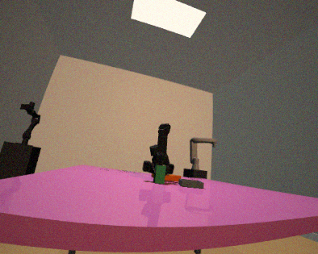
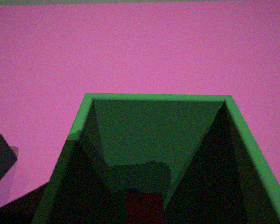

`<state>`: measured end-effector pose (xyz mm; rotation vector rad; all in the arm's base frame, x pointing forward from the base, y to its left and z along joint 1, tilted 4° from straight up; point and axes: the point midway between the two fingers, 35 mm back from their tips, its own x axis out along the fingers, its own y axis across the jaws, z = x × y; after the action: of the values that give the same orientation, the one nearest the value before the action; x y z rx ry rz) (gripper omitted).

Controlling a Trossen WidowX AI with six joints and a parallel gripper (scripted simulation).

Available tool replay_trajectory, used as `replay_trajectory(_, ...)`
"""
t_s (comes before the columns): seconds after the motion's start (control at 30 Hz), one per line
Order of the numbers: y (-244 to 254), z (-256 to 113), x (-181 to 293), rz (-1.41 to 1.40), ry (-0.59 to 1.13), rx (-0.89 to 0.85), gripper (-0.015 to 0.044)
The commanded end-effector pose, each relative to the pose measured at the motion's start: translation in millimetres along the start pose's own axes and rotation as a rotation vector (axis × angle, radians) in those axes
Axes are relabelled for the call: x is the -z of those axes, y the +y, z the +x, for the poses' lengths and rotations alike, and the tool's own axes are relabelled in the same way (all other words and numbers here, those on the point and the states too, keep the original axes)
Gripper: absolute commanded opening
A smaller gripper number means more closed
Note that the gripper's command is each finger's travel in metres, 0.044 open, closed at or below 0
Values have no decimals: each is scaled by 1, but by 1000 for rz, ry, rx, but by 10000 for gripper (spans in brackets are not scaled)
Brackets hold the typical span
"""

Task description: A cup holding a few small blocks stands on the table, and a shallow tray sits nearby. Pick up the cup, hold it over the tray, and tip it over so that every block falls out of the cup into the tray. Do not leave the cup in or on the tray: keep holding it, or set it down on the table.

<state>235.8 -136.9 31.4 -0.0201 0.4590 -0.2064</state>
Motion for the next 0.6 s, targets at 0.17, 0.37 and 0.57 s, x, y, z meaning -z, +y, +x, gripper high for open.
replay_trajectory(0.17,-1,-4,-11,1,-6,6,0)
replay_trajectory(0.37,0,-7,-18,1,-6,6,0)
replay_trajectory(0.57,0,-11,-26,1,-6,6,0)
